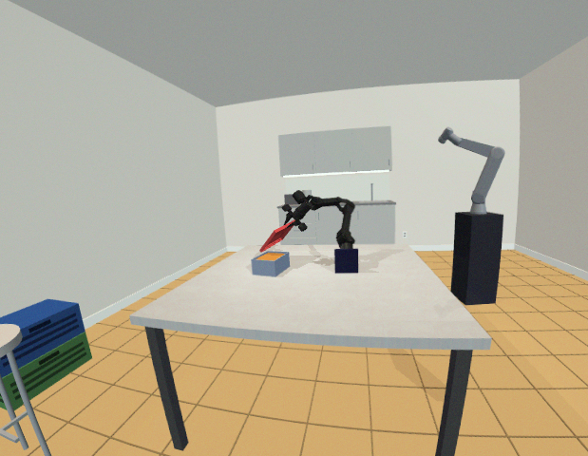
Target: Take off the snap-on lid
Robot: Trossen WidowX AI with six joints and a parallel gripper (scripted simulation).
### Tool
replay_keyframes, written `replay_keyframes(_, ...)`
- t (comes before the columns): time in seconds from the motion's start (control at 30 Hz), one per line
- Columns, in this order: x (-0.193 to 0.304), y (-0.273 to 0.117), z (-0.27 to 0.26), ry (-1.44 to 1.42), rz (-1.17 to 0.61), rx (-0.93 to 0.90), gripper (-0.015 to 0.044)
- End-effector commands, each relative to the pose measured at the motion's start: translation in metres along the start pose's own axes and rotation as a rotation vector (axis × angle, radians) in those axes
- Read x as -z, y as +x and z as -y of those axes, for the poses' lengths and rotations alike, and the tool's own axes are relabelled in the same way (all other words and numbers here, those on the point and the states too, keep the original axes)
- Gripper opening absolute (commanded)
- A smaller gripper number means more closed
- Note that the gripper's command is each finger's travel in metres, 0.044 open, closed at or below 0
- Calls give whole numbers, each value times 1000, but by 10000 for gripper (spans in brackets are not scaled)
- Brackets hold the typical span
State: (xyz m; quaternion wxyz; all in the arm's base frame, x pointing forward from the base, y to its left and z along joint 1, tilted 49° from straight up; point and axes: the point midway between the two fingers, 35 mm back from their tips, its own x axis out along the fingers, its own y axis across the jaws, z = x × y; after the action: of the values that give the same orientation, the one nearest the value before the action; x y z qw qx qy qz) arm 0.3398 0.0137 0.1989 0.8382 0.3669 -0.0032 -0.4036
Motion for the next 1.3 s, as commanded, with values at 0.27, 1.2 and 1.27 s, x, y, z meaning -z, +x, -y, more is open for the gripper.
replay_keyframes(0.27,-23,-2,1,-3,-6,-3,0)
replay_keyframes(1.2,-78,-6,4,-5,-5,-3,0)
replay_keyframes(1.27,-82,-6,4,-5,-5,-3,0)
